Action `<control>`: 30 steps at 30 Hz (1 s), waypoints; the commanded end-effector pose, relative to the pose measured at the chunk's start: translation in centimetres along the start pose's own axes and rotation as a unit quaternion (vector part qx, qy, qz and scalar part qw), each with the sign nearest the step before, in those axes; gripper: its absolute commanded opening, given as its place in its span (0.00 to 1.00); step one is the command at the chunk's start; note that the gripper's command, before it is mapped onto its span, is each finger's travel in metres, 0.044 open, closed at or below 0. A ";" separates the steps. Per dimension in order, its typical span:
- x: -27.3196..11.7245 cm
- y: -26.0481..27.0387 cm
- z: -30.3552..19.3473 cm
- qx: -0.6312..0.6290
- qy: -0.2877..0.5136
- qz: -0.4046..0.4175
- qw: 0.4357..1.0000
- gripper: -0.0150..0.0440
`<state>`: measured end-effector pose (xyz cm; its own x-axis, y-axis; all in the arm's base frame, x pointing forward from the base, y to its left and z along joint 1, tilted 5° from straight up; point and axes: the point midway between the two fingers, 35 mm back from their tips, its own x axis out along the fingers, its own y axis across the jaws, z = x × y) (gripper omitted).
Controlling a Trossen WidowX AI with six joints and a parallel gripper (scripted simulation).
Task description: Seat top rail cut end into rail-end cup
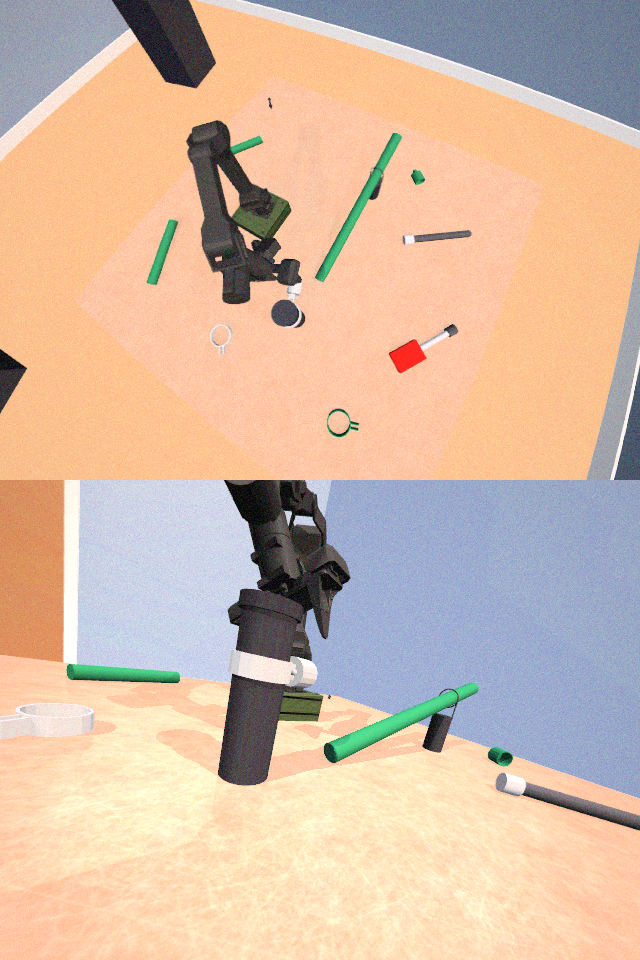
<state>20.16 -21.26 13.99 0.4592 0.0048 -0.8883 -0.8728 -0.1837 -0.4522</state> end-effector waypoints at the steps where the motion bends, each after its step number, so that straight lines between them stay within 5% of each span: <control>1: 0.5 0.0 0.0 -0.002 0.000 -0.003 1.000 1.00; 30: 5.2 -0.1 -0.1 -0.002 0.000 -0.004 1.000 1.00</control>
<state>22.54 -21.43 10.04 0.4730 0.0061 -0.8810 -0.8640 -0.1924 -0.4652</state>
